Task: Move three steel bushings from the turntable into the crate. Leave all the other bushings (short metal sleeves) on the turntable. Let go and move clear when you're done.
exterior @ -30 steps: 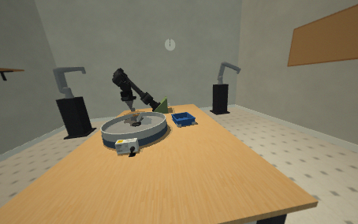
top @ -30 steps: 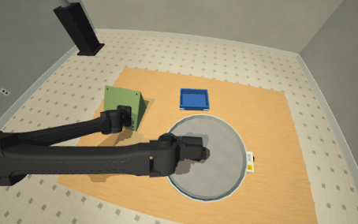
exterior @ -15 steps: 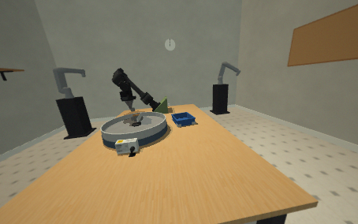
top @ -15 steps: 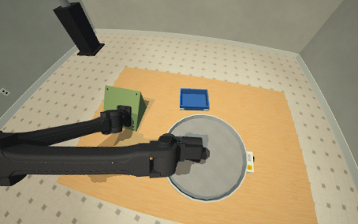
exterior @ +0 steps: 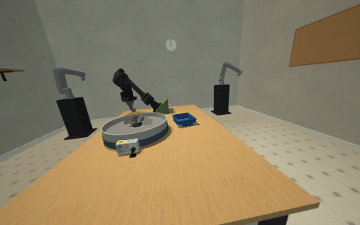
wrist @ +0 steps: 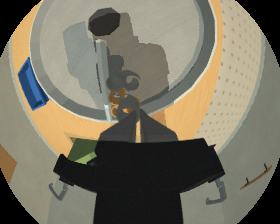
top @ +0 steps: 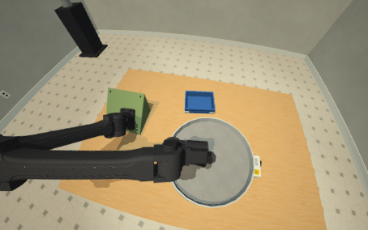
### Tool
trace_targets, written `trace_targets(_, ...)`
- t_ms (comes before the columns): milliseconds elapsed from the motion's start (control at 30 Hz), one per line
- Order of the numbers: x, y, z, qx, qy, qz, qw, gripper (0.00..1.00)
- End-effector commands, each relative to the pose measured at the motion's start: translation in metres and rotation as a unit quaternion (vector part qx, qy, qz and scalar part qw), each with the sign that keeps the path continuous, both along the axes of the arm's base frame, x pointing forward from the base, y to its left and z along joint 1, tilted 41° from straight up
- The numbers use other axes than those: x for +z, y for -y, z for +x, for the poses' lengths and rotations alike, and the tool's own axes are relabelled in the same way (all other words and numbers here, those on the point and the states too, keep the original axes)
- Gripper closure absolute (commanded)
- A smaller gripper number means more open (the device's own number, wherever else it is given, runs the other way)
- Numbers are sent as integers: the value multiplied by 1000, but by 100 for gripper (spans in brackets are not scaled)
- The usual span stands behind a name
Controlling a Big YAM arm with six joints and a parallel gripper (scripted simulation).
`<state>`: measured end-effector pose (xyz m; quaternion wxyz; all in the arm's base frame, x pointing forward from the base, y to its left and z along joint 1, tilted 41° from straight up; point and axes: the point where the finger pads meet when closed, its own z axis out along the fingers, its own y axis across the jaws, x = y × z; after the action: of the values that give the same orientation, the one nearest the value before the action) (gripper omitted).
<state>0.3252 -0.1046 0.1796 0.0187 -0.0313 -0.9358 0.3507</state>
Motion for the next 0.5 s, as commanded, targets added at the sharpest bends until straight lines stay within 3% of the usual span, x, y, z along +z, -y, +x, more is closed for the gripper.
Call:
trace_targets(0, 7, -2, 4, -4, 9, 0, 1000, 100)
trace_targets(300, 7, -2, 4, -3, 8, 0, 1000, 100)
trace_targets(467, -7, -11, 1, 4, -6, 0, 1000, 100)
